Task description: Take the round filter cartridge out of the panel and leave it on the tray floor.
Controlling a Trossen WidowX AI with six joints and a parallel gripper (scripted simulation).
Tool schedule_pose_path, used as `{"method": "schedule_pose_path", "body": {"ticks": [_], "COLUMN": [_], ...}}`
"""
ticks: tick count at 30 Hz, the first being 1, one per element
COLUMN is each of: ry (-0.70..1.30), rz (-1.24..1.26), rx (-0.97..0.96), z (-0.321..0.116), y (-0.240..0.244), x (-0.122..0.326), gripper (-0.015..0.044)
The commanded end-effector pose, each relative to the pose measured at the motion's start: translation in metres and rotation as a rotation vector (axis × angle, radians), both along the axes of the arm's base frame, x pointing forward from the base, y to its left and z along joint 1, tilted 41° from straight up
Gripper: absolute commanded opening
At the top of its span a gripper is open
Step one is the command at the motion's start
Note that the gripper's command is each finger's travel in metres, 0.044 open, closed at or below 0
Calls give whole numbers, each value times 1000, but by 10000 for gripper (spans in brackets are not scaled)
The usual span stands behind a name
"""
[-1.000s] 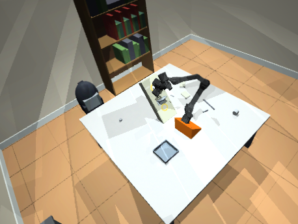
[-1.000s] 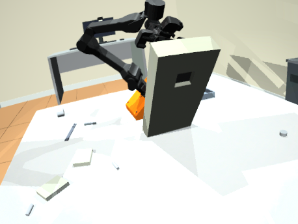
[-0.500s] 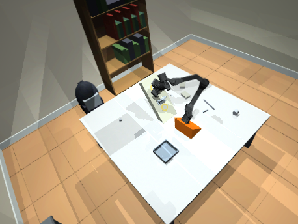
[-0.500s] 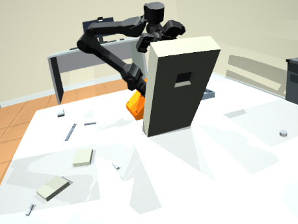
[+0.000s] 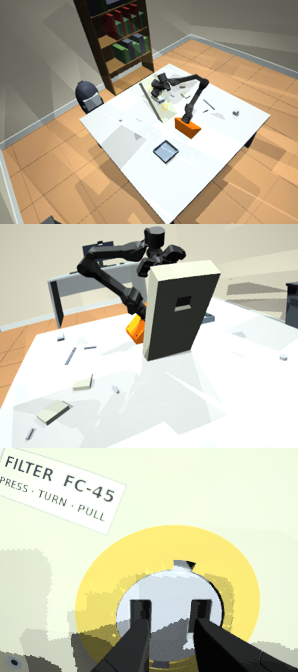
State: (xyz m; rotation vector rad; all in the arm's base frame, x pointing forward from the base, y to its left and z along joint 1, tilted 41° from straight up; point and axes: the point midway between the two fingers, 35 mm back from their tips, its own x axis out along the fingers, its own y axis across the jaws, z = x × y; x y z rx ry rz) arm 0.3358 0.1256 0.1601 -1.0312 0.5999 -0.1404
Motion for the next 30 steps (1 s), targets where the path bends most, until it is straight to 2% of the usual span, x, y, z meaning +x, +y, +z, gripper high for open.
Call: {"method": "schedule_pose_path", "body": {"ticks": [1,30], "ry": [2,2], "rz": [4,4], "rx": [1,1], "z": [0,-2], "y": [1,-2], "x": [1,6], "gripper": [92,92]}}
